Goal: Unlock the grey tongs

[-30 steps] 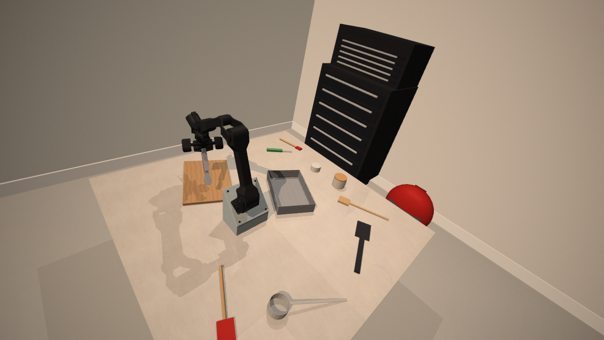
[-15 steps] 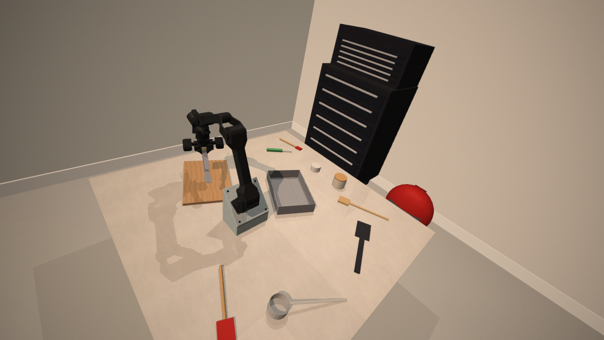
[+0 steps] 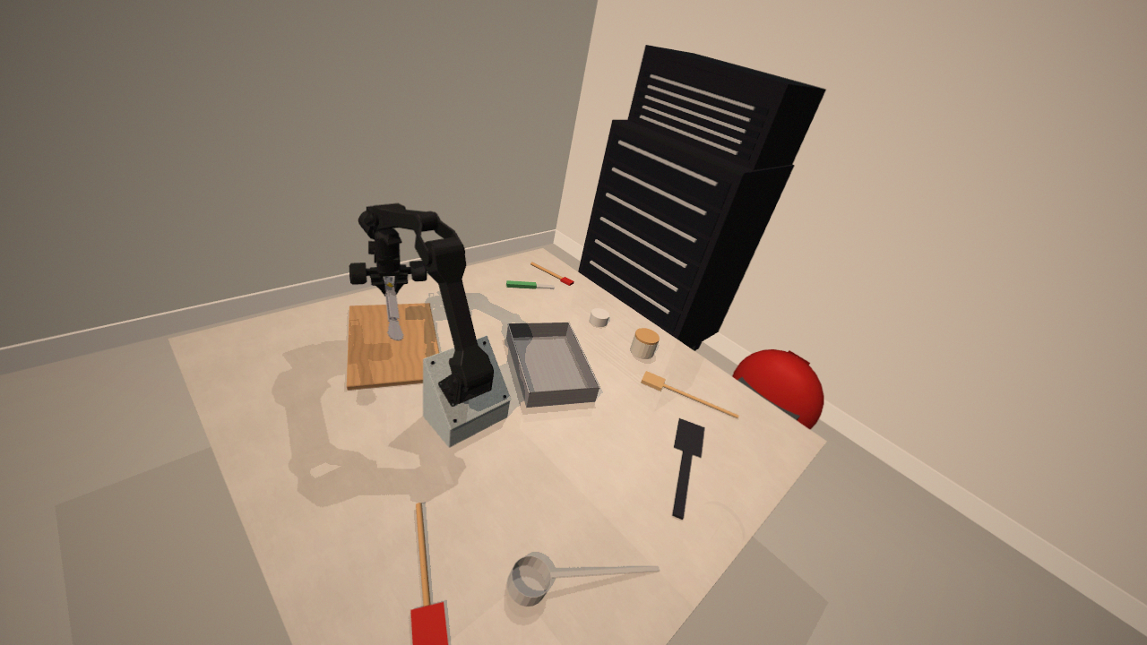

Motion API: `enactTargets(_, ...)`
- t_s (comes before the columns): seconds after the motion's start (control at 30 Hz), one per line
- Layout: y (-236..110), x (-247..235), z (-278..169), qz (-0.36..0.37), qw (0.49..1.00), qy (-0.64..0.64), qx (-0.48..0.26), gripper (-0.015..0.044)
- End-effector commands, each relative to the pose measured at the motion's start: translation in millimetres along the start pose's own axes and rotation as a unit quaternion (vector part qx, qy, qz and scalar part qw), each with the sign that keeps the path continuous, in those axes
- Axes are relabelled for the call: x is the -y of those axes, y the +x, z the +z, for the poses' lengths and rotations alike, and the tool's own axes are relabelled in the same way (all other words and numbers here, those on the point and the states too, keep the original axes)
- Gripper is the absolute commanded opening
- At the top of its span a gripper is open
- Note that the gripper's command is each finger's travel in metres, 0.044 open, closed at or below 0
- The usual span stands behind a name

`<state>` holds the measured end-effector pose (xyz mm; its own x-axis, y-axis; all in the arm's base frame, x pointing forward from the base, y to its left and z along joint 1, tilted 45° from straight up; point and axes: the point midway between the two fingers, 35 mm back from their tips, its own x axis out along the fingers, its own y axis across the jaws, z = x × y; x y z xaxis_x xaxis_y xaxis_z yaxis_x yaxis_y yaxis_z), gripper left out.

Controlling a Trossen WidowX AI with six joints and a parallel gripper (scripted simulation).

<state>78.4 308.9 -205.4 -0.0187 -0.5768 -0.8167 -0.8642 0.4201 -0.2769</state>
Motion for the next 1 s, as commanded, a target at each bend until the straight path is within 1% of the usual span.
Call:
enactTargets(0.0,-1,2,-2,0.006,0.999,0.008,-0.032,-0.0150)
enactTargets(0.23,-3,5,-8,0.010,0.997,0.014,-0.077,-0.0150)
enactTargets(0.6,-2,5,-8,0.010,0.997,0.014,-0.078,-0.0150)
enactTargets(0.97,15,4,-8,0.010,0.997,0.014,-0.078,-0.0150)
